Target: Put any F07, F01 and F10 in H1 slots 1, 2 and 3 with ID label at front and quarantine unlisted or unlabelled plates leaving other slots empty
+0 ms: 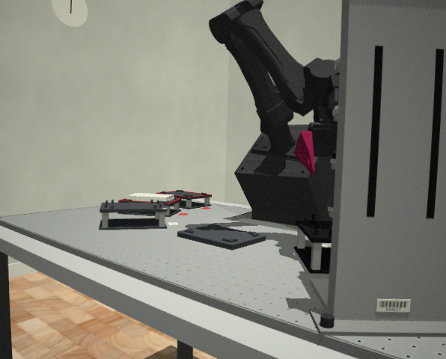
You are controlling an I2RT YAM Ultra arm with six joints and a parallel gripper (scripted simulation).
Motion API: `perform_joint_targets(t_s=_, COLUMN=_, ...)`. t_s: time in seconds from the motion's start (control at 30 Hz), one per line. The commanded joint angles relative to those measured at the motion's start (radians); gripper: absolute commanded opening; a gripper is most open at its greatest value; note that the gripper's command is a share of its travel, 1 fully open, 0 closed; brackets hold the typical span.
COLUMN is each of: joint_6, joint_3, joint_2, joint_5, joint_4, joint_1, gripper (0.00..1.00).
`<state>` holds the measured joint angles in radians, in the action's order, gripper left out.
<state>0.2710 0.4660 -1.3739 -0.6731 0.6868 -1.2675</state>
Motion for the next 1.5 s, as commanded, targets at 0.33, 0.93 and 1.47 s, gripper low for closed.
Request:
perform_joint_targets(t_s=0.33, joint_6=0.014, joint_3=-0.012, joint_2=-0.075, joint_5=0.058, joint_4=0.126, joint_1=0.041, gripper=1.00)
perform_joint_targets(t_s=0.93, joint_6=0.026, joint_3=0.007, joint_2=-0.180, joint_5=0.111, joint_4=0.219, joint_1=0.095, gripper=1.00)
perform_joint_targets(t_s=1.47, joint_6=0.031, joint_3=0.099, joint_2=-0.222, joint_5=0.137, joint_4=0.172, joint_1=0.121, gripper=1.00)
